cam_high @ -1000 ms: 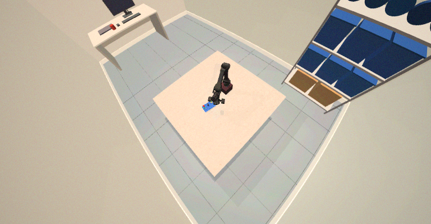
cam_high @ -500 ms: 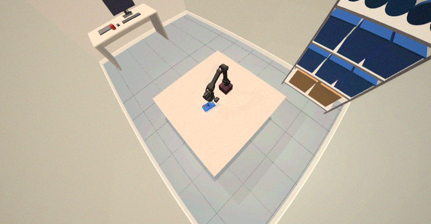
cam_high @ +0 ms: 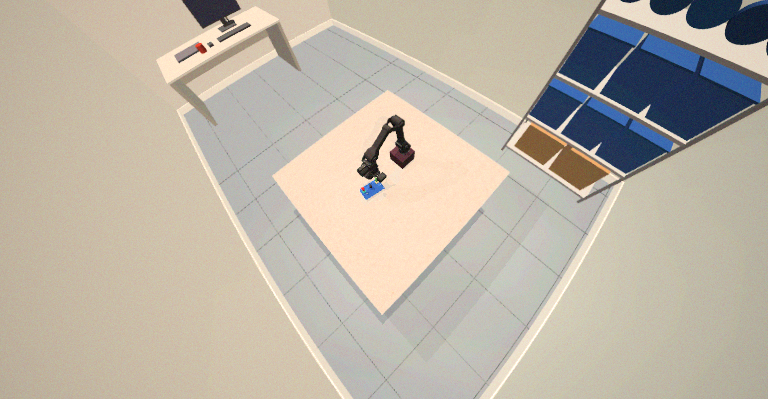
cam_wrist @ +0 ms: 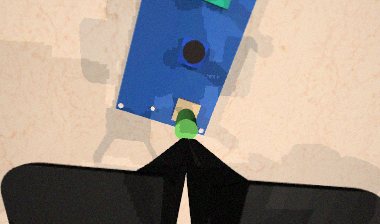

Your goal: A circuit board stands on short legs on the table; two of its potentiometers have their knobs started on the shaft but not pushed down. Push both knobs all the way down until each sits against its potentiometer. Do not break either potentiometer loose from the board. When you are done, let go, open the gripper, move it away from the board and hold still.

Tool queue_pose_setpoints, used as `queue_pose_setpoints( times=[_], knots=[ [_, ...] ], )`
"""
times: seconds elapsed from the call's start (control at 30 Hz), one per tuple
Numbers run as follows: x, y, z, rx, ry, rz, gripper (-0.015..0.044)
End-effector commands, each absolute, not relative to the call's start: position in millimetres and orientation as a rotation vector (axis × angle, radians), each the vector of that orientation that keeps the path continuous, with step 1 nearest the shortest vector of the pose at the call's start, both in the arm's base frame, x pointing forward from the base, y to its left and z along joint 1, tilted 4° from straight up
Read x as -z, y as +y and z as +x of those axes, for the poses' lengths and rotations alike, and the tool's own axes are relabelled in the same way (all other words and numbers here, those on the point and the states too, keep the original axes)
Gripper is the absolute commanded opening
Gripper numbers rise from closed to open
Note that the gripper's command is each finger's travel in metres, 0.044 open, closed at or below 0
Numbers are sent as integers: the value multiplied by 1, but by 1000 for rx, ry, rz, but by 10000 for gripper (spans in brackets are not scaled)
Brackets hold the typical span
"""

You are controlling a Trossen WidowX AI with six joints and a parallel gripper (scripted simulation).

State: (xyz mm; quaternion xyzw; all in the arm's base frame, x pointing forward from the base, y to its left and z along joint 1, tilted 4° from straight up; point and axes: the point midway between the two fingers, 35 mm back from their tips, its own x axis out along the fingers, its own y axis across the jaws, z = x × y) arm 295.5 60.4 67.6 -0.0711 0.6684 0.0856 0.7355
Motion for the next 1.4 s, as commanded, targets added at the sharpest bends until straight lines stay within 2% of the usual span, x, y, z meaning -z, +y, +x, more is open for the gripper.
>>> queue_pose_setpoints(
  times=[0.0,1.37],
  knots=[
    [-60,60,293,-187,1483,-148,0],
    [-37,61,294,-187,1483,-148,0]
  ],
)
